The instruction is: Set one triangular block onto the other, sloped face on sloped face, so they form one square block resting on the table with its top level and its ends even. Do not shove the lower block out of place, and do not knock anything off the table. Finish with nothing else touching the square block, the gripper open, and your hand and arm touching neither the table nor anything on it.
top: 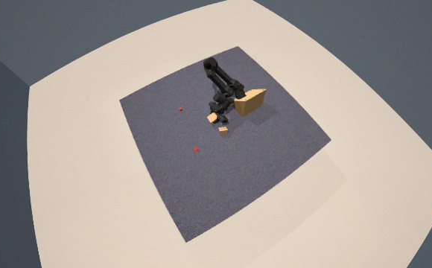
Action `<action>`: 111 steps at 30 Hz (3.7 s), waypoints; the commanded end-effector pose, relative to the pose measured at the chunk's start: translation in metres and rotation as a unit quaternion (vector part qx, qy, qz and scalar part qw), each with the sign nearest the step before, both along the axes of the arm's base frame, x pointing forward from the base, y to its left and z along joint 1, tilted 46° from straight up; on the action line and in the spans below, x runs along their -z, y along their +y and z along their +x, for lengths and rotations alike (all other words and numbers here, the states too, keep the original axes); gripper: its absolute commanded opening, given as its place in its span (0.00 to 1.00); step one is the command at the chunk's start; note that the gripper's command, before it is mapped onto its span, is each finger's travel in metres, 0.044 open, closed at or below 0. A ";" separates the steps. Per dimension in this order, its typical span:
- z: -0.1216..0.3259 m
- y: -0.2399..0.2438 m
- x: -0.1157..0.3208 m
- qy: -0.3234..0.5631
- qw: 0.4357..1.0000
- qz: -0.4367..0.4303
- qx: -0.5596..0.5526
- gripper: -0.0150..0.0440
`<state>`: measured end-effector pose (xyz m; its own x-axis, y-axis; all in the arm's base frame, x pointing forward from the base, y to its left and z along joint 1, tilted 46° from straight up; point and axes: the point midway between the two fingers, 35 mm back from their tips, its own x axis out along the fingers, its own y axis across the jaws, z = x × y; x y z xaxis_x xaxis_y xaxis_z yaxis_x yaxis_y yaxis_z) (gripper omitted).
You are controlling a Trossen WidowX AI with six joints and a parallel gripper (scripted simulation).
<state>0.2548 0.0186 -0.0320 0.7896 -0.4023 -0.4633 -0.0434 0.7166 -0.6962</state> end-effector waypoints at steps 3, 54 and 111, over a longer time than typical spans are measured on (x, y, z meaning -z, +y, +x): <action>0.000 -0.001 0.000 -0.001 1.000 0.001 0.004 0.92; 0.025 0.076 -0.041 0.178 0.976 -0.006 0.122 1.00; -0.002 -0.016 0.016 0.447 0.768 -0.025 0.459 0.96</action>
<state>0.2532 0.0029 -0.0480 -0.4613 -0.6336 -0.6211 -0.0129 0.7047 -0.7094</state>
